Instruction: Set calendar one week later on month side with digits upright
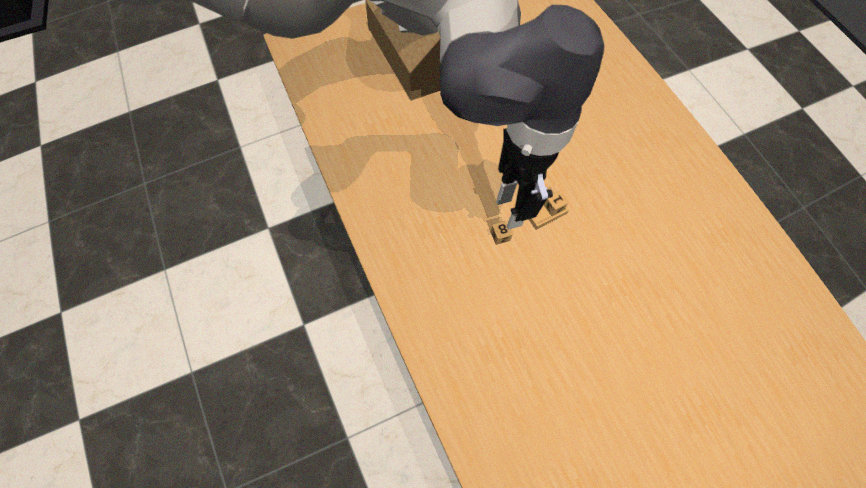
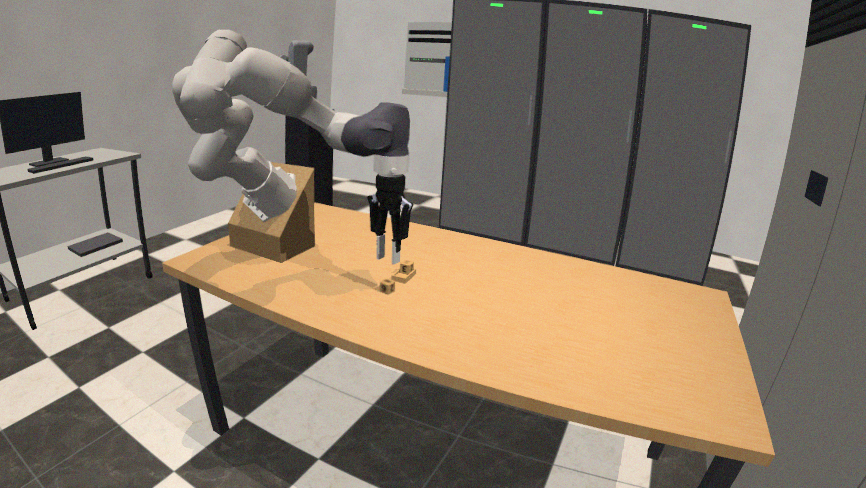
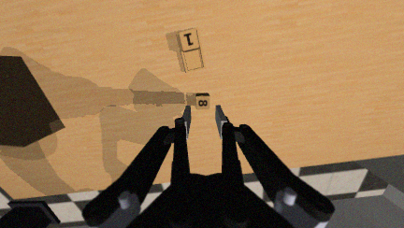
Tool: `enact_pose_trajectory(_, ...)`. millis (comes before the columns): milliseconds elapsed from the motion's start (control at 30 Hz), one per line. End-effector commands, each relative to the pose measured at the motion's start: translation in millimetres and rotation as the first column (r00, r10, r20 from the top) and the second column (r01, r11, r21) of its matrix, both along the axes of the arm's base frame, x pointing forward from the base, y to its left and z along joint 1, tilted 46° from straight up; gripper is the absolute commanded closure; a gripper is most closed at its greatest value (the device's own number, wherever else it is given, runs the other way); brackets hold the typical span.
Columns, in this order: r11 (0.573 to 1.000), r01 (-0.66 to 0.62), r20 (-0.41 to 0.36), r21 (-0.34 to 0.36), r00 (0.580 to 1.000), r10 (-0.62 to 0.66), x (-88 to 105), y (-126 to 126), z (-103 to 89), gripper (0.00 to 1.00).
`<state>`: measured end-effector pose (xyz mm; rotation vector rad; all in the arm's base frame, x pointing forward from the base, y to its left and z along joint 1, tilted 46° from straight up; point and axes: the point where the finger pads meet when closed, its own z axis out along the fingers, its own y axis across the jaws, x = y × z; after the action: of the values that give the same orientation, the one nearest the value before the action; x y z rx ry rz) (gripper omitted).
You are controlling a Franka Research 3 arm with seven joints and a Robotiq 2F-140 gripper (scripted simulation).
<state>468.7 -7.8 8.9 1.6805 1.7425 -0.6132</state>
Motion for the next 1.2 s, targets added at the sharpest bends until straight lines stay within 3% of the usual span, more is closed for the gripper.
enact_pose_trajectory(0, 1.000, 0.001, -0.003, -0.001, 1.000, -0.001, 0.3, -1.8, -0.6, 0.71)
enact_pose_trajectory(1167, 1.000, 0.001, -0.003, -0.001, 1.000, -0.001, 5.5, -30.9, -28.3, 0.71)
